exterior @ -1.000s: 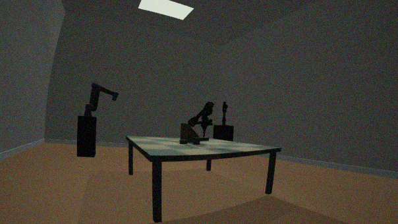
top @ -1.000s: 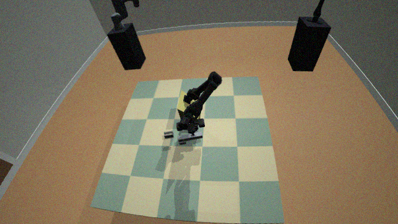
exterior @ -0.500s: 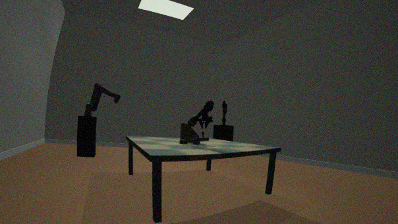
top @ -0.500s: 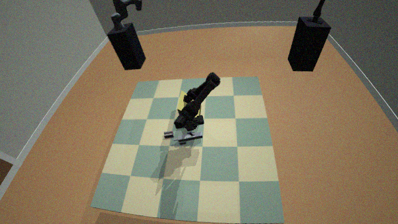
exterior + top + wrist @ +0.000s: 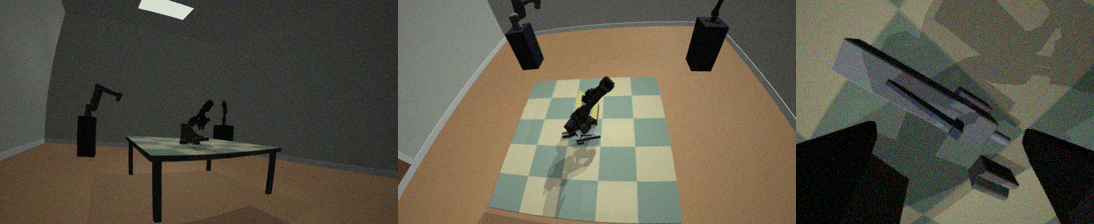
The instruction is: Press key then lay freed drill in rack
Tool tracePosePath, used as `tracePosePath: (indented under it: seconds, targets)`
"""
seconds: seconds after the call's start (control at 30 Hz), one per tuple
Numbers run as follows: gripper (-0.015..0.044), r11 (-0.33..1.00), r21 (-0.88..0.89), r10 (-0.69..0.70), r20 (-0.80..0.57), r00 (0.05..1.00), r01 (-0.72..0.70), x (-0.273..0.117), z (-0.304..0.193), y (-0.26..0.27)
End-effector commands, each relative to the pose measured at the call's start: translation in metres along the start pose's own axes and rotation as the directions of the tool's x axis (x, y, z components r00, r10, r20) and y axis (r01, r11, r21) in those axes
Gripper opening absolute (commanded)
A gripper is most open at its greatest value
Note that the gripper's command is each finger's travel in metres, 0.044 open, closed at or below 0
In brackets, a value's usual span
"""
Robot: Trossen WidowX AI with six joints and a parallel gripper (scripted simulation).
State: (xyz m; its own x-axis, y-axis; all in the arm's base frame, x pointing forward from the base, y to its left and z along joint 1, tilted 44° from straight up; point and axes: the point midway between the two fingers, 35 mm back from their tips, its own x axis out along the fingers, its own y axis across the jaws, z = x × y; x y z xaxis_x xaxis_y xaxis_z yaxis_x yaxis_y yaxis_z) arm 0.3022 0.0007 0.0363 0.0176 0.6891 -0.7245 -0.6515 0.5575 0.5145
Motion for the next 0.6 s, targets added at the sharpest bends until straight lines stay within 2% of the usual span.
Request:
tracePosePath:
  seconds: [0.0, 0.37, 0.57]
  targets:
    - [0.0440, 0.855, -0.519, -0.005, -0.006, 1.000, 0.001, 0.039, -0.028, -0.051]
    - [0.0440, 0.472, -0.881, -0.003, -0.009, 1.000, -0.007, 0.083, -0.063, -0.089]
    - [0.0440, 0.455, -0.890, -0.003, -0.009, 1.000, -0.007, 0.084, -0.065, -0.090]
